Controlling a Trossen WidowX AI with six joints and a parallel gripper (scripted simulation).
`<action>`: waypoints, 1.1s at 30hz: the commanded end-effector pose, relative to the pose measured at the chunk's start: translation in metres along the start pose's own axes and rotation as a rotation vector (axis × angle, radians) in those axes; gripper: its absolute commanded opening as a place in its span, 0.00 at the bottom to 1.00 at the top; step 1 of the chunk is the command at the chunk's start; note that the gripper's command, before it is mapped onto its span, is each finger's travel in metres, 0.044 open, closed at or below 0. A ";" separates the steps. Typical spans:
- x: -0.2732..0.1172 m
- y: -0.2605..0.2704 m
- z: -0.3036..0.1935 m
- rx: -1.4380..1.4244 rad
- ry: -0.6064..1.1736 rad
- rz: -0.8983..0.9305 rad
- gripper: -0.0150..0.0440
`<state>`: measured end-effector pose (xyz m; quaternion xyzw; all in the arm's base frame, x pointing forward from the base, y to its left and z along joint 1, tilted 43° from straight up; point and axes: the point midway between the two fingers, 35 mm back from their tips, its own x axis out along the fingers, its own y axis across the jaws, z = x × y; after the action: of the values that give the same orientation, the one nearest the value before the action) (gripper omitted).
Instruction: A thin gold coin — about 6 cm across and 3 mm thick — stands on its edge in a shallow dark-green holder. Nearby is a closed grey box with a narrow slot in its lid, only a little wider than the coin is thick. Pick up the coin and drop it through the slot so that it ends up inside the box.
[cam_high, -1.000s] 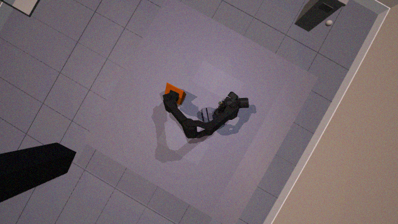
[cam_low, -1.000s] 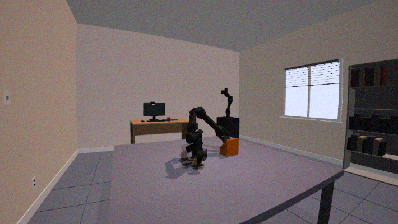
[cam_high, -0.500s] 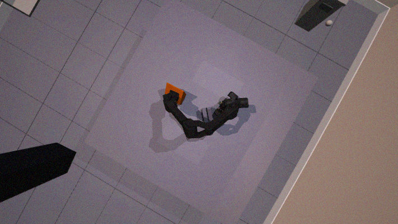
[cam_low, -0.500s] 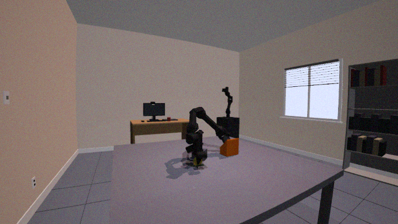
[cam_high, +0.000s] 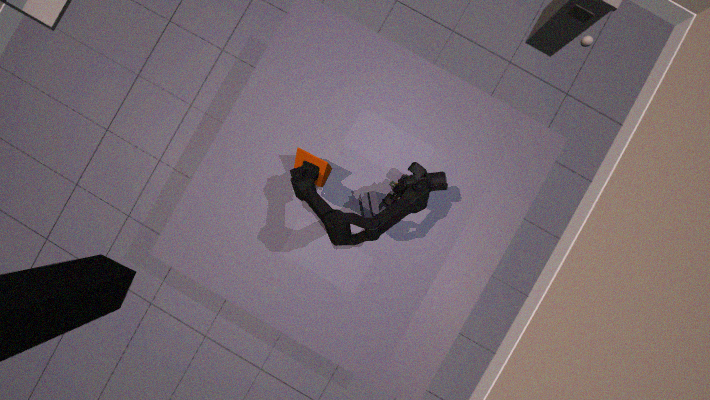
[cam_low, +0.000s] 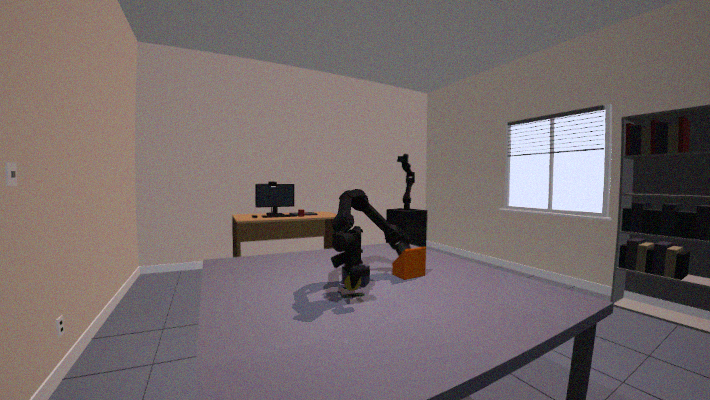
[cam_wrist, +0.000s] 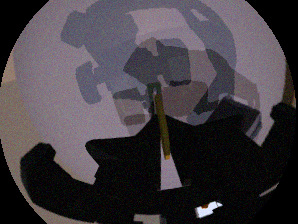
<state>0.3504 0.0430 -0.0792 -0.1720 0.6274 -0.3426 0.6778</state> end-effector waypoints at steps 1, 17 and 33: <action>-0.013 0.001 0.002 0.006 -0.002 0.007 0.25; -0.054 0.000 0.001 0.006 -0.001 0.008 0.25; -0.073 0.000 0.000 0.158 0.000 0.007 0.25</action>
<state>0.3513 0.0910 -0.0261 -0.1454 0.6133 -0.3645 0.6854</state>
